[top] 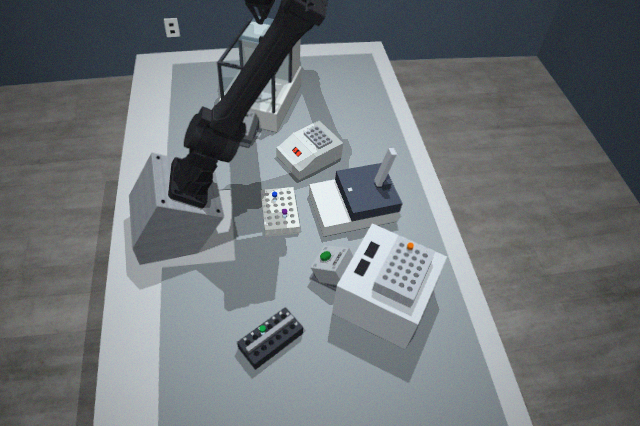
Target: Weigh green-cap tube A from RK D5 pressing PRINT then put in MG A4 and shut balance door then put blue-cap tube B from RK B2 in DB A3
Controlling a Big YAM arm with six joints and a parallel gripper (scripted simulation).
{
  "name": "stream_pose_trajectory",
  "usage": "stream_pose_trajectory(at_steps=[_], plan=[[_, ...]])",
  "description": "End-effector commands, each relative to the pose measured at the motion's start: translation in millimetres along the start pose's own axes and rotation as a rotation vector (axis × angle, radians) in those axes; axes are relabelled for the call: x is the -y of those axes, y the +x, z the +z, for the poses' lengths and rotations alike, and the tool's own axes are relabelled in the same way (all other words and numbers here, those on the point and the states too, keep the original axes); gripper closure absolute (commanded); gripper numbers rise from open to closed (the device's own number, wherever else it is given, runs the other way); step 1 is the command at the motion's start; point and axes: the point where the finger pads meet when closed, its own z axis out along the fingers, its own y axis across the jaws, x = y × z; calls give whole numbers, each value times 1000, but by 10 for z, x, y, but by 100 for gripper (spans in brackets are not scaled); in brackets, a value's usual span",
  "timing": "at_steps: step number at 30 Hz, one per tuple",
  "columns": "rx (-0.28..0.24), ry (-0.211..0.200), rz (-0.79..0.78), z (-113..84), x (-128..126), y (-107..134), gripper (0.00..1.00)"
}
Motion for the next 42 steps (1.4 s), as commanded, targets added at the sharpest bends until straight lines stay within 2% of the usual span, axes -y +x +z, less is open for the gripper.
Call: stream_pose_trajectory(at_steps=[1, 3, 6, 9, 13, 14, 42], plan=[[-10, -39, 39, -140, -75, -111, 70], [-6, -28, 33, -96, -34, -117, 70], [-9, -39, 41, -134, -81, -148, 70], [-6, -29, 31, -95, -36, -139, 70], [-9, -37, 33, -132, -64, -137, 70], [-10, -31, 20, -125, -82, -54, 70], [-10, -31, 20, -125, -82, -54, 70]])
